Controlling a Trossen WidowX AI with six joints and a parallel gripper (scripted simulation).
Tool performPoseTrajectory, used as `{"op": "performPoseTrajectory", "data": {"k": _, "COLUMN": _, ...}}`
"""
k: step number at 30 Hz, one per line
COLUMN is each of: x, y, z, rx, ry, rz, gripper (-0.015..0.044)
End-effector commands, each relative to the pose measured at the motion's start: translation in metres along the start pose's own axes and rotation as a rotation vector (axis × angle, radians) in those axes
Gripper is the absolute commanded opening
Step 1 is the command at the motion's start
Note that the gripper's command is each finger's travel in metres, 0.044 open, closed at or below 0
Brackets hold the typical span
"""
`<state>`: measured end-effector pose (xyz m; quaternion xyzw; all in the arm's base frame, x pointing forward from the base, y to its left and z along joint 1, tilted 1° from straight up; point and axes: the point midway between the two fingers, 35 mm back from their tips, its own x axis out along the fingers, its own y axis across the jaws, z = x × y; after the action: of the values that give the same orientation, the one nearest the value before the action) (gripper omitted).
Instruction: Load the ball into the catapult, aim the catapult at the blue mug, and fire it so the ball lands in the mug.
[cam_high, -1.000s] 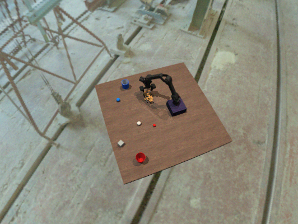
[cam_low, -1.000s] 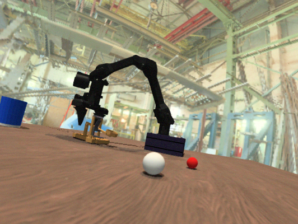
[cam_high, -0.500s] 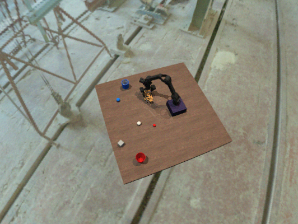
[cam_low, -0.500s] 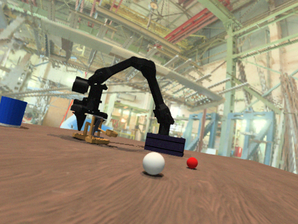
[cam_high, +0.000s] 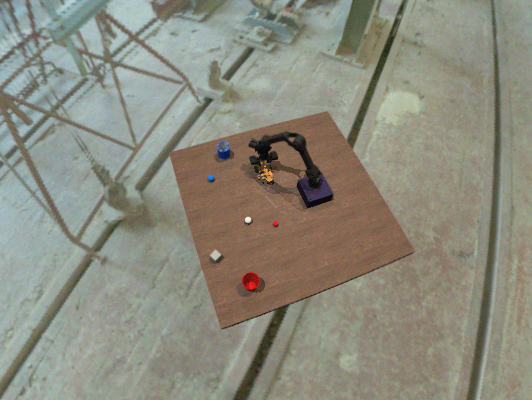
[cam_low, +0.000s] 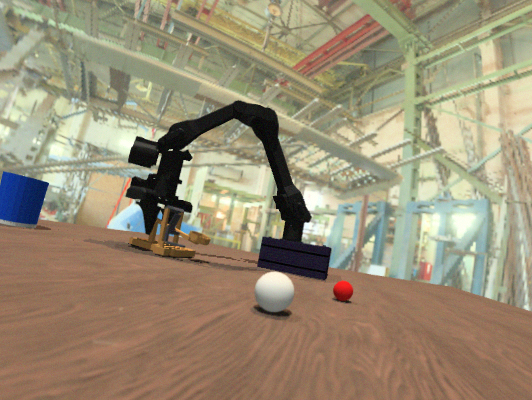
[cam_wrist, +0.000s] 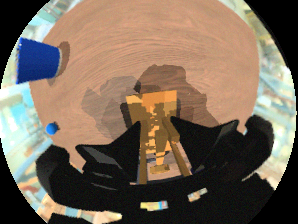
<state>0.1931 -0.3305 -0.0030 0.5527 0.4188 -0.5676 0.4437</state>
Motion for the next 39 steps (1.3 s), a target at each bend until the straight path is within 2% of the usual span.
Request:
{"op": "performPoseTrajectory", "data": {"k": 1, "x": -0.001, "y": 0.001, "z": 0.000, "rx": 0.000, "ry": -0.001, "rz": 0.003, "gripper": 0.0111}}
{"op": "performPoseTrajectory", "data": {"k": 3, "x": -0.012, "y": 0.001, "z": 0.001, "rx": 0.000, "ry": -0.001, "rz": 0.002, "gripper": 0.0059}}
{"op": "performPoseTrajectory", "data": {"k": 5, "x": -0.039, "y": 0.001, "z": 0.001, "rx": 0.000, "ry": 0.000, "rz": 0.001, "gripper": 0.0006}}
{"op": "performPoseTrajectory", "data": {"k": 6, "x": -0.047, "y": 0.000, "z": 0.001, "rx": 0.000, "ry": 0.000, "rz": 0.000, "gripper": 0.0000}}
{"op": "performPoseTrajectory", "data": {"k": 12, "x": -0.050, "y": 0.000, "z": 0.000, "rx": -0.022, "ry": 0.000, "rz": 0.000, "gripper": 0.0000}}
{"op": "performPoseTrajectory", "data": {"k": 35, "x": -0.048, "y": 0.017, "z": -0.004, "rx": -0.798, "ry": 0.004, "rz": 0.004, "gripper": 0.0000}}
{"op": "performPoseTrajectory", "data": {"k": 39, "x": -0.048, "y": 0.023, "z": -0.008, "rx": -0.848, "ry": 0.004, "rz": 0.005, "gripper": 0.0000}}
